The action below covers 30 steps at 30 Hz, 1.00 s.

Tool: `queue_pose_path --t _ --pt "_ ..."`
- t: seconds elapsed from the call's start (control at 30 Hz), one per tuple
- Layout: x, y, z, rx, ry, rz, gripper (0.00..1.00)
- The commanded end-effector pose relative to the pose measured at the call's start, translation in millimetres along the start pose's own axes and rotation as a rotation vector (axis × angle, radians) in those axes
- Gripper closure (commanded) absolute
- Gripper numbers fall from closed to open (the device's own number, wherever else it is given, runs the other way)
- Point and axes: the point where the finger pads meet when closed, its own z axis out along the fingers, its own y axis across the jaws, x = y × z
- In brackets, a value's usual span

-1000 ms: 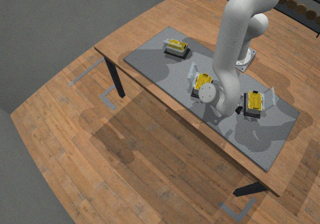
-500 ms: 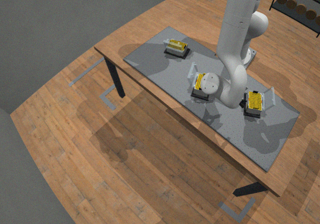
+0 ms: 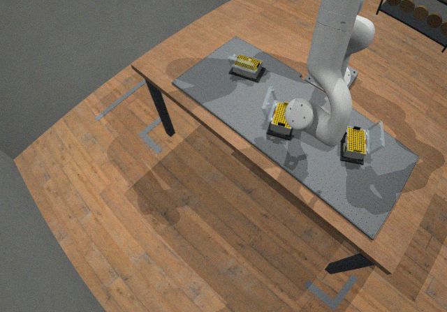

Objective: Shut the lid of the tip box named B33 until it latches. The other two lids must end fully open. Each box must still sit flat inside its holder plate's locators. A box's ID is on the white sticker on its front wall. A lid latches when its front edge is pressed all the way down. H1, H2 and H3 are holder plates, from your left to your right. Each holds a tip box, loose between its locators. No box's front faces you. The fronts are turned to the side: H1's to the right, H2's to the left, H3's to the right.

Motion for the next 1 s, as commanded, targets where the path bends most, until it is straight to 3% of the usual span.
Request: queue_pose_path --t 0.0,0.07,0.13,0.63,0.7,0.97 --pt "10.9 -20.3 7.8 0.130 0.000 -0.100 0.00" --pt "15.0 -28.7 11.2 0.183 0.000 -0.141 0.00" --pt "15.0 -28.7 11.2 0.183 0.000 -0.141 0.00" --pt "46.4 -91.9 36.7 0.580 0.004 -0.445 0.00" --pt "46.4 -91.9 36.7 0.580 0.004 -0.445 0.00" --pt "63.2 -125.6 50.4 0.792 0.007 -0.607 0.00"
